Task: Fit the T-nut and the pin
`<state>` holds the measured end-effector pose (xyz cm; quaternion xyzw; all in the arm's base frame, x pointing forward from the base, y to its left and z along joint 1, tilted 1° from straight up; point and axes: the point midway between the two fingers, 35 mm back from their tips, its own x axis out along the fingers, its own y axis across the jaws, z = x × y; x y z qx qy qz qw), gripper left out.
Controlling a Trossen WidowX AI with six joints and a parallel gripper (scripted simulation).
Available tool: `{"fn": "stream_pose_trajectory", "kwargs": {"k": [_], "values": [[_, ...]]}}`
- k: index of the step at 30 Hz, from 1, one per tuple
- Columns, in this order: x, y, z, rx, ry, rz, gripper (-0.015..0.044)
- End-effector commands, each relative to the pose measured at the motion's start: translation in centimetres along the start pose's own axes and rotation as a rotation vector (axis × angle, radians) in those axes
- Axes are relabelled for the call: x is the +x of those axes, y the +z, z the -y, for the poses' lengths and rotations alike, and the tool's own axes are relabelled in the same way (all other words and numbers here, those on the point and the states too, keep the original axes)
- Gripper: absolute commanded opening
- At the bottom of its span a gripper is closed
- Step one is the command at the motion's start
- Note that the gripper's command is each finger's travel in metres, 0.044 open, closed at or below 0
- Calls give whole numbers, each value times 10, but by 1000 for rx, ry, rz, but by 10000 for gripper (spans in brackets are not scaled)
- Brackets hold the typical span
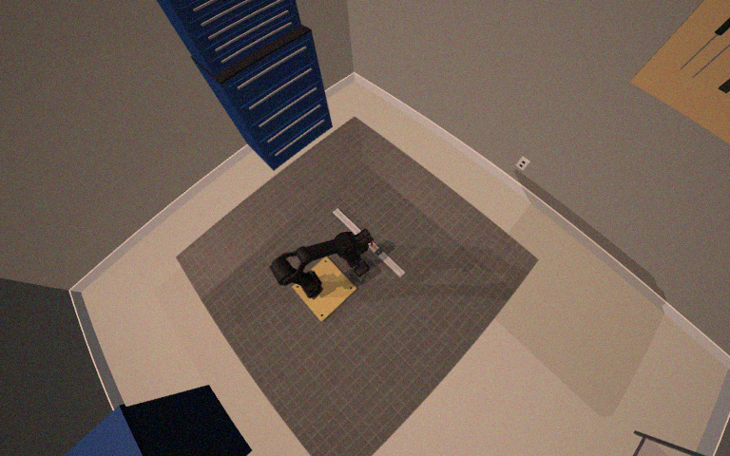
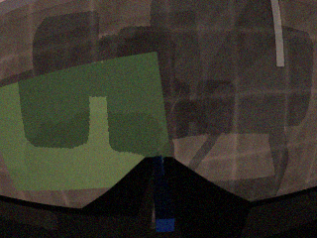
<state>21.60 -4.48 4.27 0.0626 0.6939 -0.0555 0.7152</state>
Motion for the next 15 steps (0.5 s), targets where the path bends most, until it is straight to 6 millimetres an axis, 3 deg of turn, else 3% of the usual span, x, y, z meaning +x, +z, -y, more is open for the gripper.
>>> {"fn": "stream_pose_trajectory", "kwargs": {"k": [1, 15], "values": [[1, 0, 0, -2, 3, 0, -150], [-10, 0, 0, -2, 3, 0, -150]]}}
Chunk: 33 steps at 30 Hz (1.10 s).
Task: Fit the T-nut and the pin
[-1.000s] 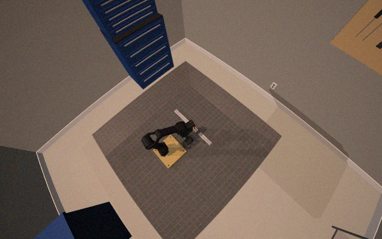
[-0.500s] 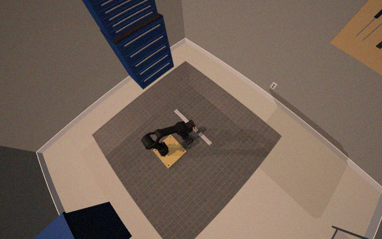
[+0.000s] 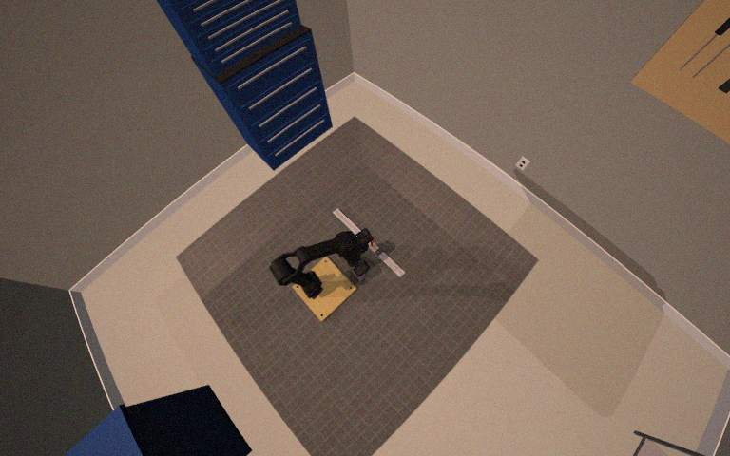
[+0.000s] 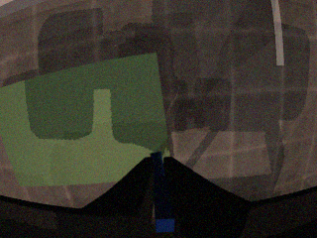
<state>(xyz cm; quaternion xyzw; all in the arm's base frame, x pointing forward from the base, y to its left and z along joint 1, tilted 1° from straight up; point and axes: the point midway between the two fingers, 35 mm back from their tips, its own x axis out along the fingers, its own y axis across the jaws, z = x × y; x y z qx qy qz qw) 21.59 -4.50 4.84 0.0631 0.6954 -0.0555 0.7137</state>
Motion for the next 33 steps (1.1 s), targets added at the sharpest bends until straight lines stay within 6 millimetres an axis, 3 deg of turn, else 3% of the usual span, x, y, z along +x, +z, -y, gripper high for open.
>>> {"fn": "stream_pose_trajectory", "kwargs": {"k": [1, 14, 28, 33], "values": [[-6, 0, 0, -3, 2, 4, -150], [-17, 0, 1, 1, 0, 0, -150], [-59, 0, 1, -3, 2, 4, -150], [-62, 5, 2, 5, 2, 6, -150]]}}
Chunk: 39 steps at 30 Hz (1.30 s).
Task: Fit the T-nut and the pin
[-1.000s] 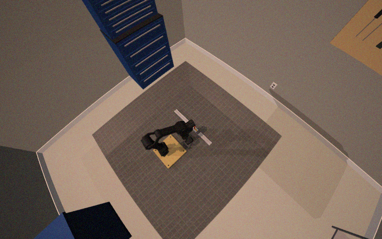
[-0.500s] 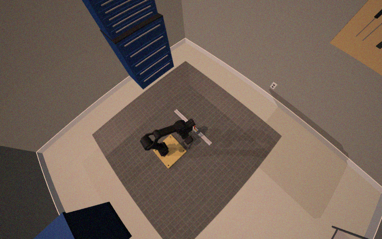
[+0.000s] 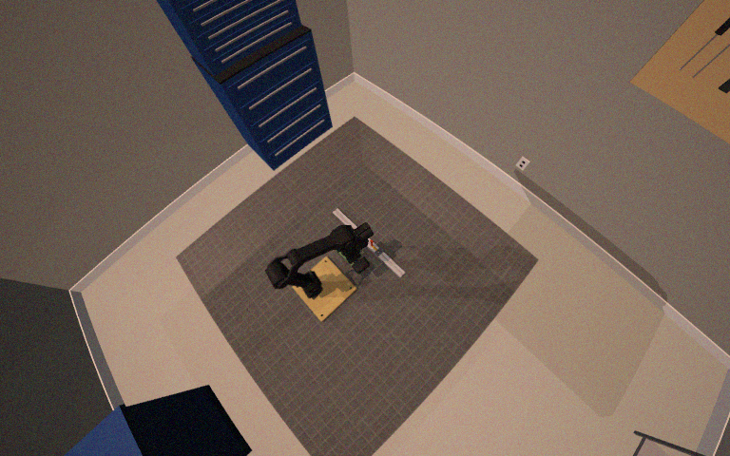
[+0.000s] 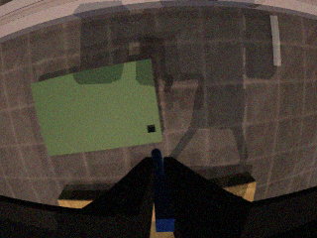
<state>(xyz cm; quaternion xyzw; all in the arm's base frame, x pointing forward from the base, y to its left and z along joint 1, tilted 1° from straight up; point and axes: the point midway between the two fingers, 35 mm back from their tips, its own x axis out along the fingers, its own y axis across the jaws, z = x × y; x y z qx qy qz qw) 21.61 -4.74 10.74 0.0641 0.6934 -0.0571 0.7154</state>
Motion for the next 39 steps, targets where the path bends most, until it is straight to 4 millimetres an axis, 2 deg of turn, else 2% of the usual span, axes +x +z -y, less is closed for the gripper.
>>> {"fn": "stream_pose_trajectory", "kwargs": {"k": [1, 21, 39], "values": [[-3, 5, 2, 7, 2, 2, -150], [-9, 67, 19, 61, -1, 34, -150], [-5, 122, 39, 95, -3, 65, -150]]}}
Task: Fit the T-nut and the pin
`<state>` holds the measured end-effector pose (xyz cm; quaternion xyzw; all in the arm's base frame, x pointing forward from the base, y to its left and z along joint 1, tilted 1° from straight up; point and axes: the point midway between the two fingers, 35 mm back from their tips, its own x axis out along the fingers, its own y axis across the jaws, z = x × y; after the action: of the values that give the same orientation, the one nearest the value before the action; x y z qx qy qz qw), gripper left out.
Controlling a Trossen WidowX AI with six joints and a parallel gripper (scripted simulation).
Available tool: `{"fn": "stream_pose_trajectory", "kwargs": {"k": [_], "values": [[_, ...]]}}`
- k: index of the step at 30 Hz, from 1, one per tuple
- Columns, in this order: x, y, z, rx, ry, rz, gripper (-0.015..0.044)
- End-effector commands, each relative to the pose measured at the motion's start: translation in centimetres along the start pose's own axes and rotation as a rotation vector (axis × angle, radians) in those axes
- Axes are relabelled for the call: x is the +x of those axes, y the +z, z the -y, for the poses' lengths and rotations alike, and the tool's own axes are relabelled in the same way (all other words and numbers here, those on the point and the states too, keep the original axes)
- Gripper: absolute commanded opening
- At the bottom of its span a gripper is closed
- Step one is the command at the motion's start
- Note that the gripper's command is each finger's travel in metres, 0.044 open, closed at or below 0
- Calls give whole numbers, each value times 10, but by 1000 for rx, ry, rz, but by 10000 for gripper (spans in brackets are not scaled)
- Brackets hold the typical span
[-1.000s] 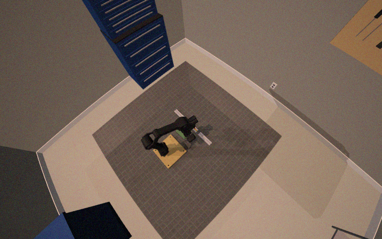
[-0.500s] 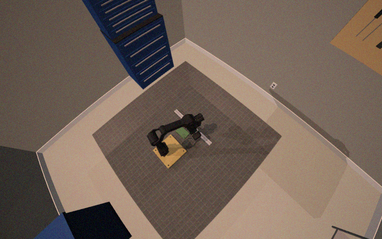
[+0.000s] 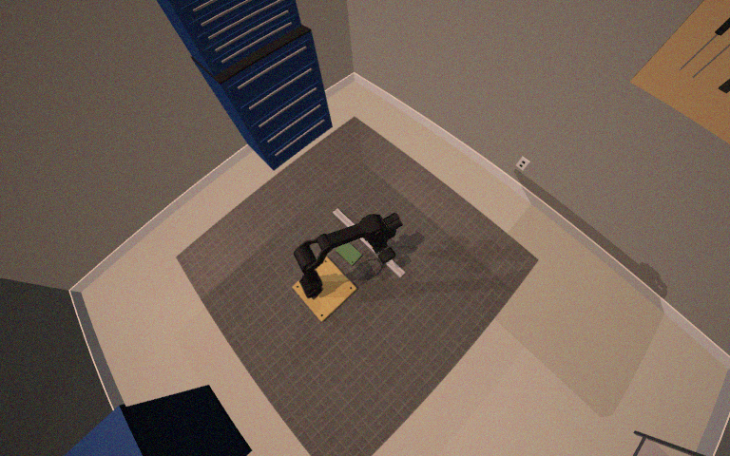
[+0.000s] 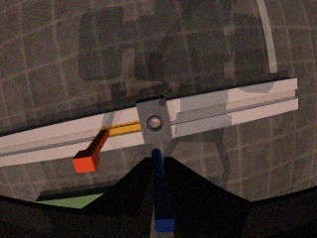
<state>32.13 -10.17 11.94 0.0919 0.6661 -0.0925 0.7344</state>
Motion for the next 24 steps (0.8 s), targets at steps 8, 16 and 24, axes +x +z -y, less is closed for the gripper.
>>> {"fn": "stream_pose_trajectory", "kwargs": {"k": [8, 16, 24], "values": [[21, 5, 2, 5, 3, -2, -150], [35, 0, 0, 4, 3, -2, -150], [35, 5, 1, 3, 3, -2, -150]]}}
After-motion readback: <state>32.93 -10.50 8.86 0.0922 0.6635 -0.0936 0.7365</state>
